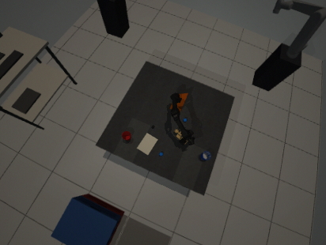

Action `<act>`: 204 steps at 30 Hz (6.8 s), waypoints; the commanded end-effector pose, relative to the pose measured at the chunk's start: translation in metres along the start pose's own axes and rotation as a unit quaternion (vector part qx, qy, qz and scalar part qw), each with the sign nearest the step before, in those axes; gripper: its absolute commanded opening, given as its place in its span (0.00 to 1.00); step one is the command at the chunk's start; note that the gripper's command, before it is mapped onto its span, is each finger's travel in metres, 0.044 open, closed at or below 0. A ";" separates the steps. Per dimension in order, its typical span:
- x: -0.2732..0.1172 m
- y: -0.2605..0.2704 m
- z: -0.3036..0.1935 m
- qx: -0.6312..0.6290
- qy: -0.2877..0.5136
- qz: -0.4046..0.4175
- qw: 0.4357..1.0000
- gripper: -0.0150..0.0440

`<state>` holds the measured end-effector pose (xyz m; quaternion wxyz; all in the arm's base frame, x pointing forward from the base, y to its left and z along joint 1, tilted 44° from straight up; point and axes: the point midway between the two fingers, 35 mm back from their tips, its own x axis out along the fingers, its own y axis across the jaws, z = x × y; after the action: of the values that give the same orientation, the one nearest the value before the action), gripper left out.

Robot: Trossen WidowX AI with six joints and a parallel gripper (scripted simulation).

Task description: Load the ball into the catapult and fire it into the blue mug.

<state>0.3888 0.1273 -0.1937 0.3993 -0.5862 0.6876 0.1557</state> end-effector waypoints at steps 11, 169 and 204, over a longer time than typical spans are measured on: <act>-0.001 0.000 0.000 0.000 0.000 0.000 1.000 0.52; -0.102 -0.152 -0.362 0.570 0.007 -0.010 0.821 0.25; -0.070 -0.044 -0.156 0.125 0.130 0.002 0.984 0.25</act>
<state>0.3802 0.0472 -0.0175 0.4106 -0.5227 0.7465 -0.0318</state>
